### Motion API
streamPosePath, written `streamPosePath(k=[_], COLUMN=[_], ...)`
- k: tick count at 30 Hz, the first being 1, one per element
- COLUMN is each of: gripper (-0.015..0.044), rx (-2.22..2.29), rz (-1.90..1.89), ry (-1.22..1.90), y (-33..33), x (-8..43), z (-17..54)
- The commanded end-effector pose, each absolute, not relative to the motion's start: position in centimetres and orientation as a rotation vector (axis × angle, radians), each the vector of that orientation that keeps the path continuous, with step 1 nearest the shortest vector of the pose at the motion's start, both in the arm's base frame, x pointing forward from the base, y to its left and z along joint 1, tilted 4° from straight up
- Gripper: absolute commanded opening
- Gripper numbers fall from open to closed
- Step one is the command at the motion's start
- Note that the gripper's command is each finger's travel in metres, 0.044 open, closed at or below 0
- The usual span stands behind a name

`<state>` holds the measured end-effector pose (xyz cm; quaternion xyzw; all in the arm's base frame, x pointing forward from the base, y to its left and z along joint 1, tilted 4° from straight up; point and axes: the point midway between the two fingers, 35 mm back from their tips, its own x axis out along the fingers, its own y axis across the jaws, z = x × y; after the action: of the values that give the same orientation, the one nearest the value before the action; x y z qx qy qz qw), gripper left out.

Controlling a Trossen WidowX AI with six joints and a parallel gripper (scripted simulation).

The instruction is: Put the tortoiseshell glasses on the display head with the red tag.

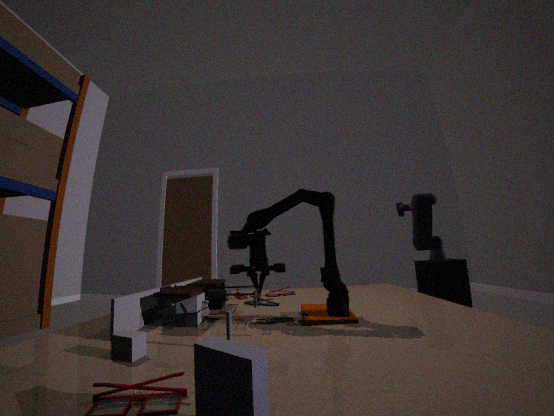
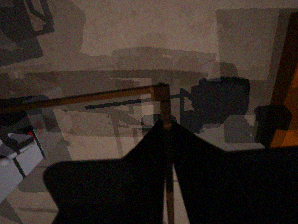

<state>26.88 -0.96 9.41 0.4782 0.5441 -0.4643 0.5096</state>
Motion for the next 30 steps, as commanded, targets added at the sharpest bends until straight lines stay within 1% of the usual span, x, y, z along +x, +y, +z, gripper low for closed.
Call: streamPosePath(k=[1,18,30], gripper=[0.0,0.0,0.0], rx=[1.151,1.151,1.162], rz=[-1.119,-1.119,-1.104], ry=[1.315,1.315,1.3], y=[-1.0,-1.0,-0.8], x=[26.8,26.8,28.1], z=[8.9,7.9,7.8])
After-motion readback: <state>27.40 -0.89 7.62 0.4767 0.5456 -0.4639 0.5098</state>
